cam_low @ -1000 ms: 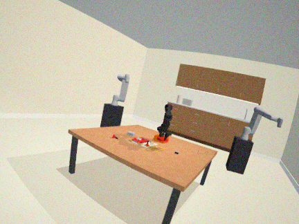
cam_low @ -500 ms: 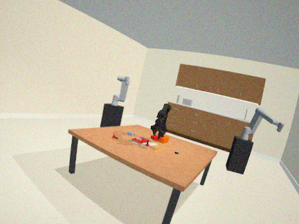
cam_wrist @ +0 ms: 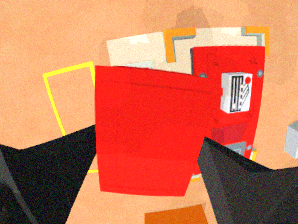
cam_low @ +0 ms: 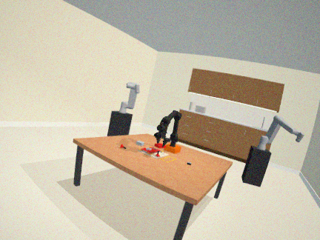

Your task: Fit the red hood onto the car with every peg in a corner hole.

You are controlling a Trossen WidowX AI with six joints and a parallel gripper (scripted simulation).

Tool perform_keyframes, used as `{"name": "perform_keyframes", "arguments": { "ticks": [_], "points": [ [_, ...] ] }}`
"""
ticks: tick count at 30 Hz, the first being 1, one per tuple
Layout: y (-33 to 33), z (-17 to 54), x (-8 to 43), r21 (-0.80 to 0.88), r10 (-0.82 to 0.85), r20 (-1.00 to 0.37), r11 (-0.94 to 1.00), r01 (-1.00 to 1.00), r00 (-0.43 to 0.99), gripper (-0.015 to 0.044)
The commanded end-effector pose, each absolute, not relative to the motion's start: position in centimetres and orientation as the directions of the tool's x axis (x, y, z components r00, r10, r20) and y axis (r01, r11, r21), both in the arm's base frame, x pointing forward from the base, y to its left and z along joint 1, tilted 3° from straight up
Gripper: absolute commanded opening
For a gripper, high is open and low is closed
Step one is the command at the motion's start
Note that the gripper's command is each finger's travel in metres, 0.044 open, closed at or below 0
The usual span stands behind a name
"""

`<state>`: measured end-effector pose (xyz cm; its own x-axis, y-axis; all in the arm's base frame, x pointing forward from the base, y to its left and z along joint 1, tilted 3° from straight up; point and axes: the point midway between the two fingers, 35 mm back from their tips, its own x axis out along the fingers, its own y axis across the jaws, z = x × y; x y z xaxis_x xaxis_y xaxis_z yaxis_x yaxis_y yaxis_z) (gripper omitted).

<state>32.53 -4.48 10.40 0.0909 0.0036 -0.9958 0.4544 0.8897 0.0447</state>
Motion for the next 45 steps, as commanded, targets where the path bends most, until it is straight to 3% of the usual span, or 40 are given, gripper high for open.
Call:
{"name": "perform_keyframes", "arguments": {
  "ticks": [1,22,45],
  "points": [
    [-6.2,10.3,32.4,0.044,0.008,-0.996,0.904,0.425,0.086,0.0000],
    [-15.9,10.4,30.2,0.024,0.003,-0.996,0.971,0.238,0.089,0.0000],
    [-16.2,5.4,30.6,0.024,0.003,-0.996,0.972,0.232,0.089,0.0000]
  ]
}}
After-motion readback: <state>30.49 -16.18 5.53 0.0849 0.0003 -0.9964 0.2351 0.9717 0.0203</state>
